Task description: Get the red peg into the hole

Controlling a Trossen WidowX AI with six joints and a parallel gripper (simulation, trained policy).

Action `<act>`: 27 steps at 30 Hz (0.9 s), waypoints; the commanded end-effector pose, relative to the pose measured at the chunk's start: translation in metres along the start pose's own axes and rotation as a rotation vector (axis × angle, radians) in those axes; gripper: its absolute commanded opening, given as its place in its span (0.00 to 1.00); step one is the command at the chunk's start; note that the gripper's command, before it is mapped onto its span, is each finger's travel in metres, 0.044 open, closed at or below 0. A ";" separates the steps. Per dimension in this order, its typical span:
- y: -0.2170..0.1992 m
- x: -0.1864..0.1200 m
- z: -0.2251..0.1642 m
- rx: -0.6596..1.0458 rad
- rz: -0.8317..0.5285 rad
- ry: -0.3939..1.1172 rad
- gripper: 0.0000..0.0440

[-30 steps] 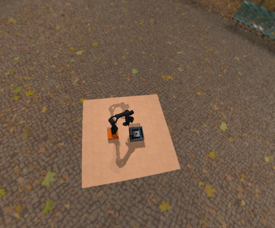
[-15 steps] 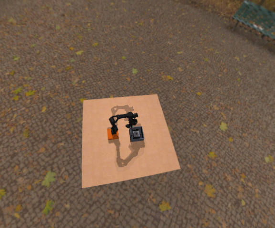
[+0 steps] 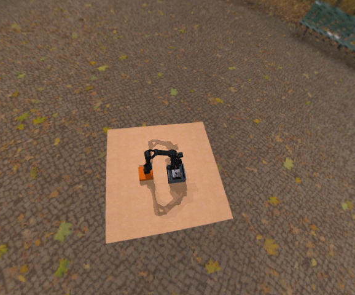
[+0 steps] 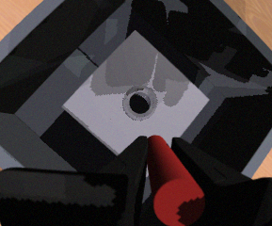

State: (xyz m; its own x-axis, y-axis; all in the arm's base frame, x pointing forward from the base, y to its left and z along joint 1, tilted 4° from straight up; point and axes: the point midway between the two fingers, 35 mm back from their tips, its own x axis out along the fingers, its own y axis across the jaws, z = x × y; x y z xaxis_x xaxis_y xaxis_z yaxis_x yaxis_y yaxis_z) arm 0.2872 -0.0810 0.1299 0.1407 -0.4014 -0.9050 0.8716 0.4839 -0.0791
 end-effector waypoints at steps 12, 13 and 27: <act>0.008 0.044 0.018 -0.105 0.044 0.069 0.00; 0.009 0.047 0.017 -0.116 0.046 0.077 0.01; 0.017 0.065 0.029 -0.213 0.078 0.137 0.45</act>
State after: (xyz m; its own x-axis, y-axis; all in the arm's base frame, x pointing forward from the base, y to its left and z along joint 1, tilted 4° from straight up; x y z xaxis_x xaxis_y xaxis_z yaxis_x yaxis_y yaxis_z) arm 0.3191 -0.1207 0.0797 0.1215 -0.2678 -0.9558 0.7514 0.6540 -0.0878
